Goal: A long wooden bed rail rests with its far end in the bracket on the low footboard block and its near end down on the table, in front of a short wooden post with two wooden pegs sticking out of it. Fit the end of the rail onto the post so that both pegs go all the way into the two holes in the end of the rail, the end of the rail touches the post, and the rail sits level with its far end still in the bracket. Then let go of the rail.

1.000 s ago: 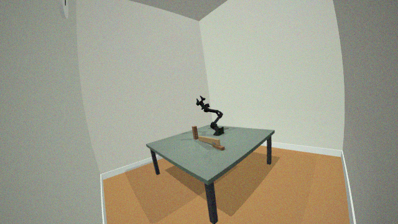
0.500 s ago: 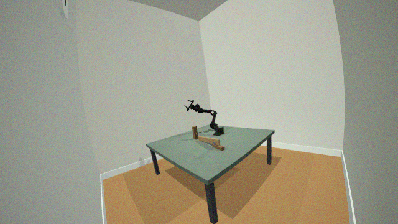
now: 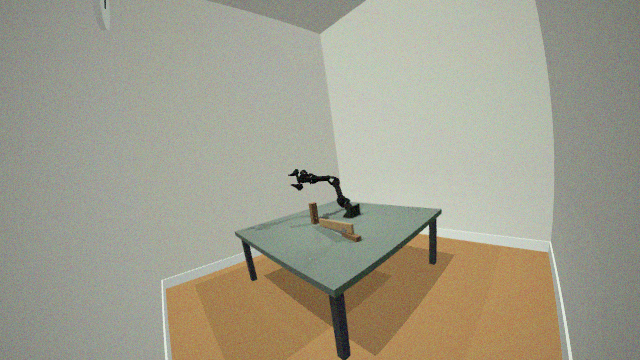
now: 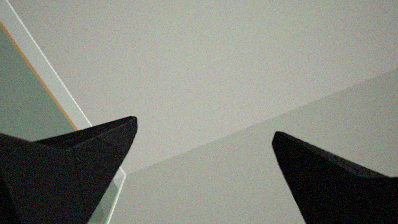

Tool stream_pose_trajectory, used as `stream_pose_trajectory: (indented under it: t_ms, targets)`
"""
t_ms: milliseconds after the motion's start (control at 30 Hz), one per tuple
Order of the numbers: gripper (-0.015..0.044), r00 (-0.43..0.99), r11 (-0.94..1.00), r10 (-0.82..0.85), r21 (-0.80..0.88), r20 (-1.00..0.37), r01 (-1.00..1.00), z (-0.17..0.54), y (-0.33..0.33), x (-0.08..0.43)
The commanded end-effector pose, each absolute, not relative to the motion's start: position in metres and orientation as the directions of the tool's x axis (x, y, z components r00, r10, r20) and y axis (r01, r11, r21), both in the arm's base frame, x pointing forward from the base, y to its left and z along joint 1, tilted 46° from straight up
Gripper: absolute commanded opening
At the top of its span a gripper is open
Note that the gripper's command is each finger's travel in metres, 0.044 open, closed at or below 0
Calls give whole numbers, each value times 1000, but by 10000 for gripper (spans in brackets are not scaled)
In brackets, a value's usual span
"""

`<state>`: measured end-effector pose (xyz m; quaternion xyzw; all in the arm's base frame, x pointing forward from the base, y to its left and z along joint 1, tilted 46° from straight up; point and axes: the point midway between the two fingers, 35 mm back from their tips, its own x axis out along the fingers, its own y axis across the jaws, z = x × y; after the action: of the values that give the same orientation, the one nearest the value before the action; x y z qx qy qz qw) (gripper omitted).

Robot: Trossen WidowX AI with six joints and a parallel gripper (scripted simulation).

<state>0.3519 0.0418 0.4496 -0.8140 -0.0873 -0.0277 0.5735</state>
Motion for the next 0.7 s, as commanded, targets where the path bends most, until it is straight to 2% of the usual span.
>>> stream_pose_trajectory:
  t_ms: [0, 200, 400, 533, 667]
  targets:
    - [440, 993, -224, 96, -974, -62, -39, 396, 56, 385]
    - [440, 921, -107, 42, -918, -387, -381, 302, 77, 416]
    - [440, 739, -23, -60, -740, -671, -673, 206, 94, 417]
    - [440, 580, 23, -161, -590, -799, -807, 149, 101, 404]
    - [440, 382, 64, -317, -422, -868, -905, 93, 102, 381]
